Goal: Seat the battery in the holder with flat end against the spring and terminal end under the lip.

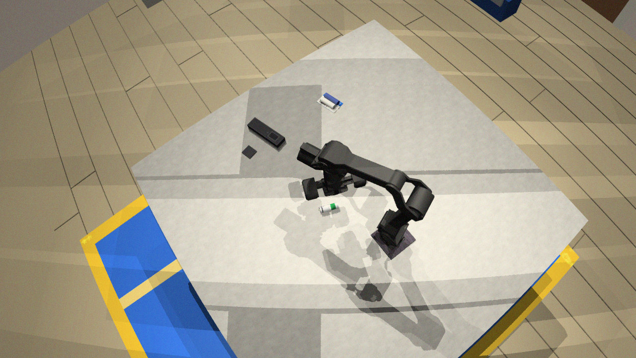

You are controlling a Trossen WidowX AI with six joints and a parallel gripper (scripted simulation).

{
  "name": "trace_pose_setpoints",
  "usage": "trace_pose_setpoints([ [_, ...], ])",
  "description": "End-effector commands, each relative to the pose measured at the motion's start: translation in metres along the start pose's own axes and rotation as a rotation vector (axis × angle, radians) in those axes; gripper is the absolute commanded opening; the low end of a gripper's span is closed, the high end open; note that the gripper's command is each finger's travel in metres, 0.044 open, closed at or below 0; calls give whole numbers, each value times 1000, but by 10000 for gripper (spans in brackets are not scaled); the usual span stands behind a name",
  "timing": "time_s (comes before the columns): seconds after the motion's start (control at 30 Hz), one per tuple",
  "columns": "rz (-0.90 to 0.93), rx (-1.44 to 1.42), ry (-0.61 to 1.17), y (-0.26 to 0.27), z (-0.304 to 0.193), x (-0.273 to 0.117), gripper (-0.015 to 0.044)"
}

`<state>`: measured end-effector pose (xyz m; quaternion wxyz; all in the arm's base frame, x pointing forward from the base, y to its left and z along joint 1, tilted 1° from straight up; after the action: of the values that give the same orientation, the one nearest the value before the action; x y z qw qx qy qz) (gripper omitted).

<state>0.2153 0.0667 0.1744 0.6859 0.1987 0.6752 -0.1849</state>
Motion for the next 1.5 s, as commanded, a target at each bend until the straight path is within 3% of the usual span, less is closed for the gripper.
trace_pose_setpoints([
  [0.0,-1,0,1,0,0,1,0],
  [0.1,1,-144,0,2,0,6,79],
  [0.3,3,-744,-2,12,0,31,227],
  [0.6,6,-1572,-6,21,-3,65,227],
  [1.47,6,-1588,-6,23,-2,86,227],
])
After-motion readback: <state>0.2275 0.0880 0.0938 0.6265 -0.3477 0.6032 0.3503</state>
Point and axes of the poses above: the point midway between the two fingers, 35 mm back from their tips, its own x axis out along the fingers, its own y axis across the jaws, z = x × y, the point moved 2 cm from there along -x, back along the fingers, and after that the axes turned 5 degrees about x, right-handed, at the moved point
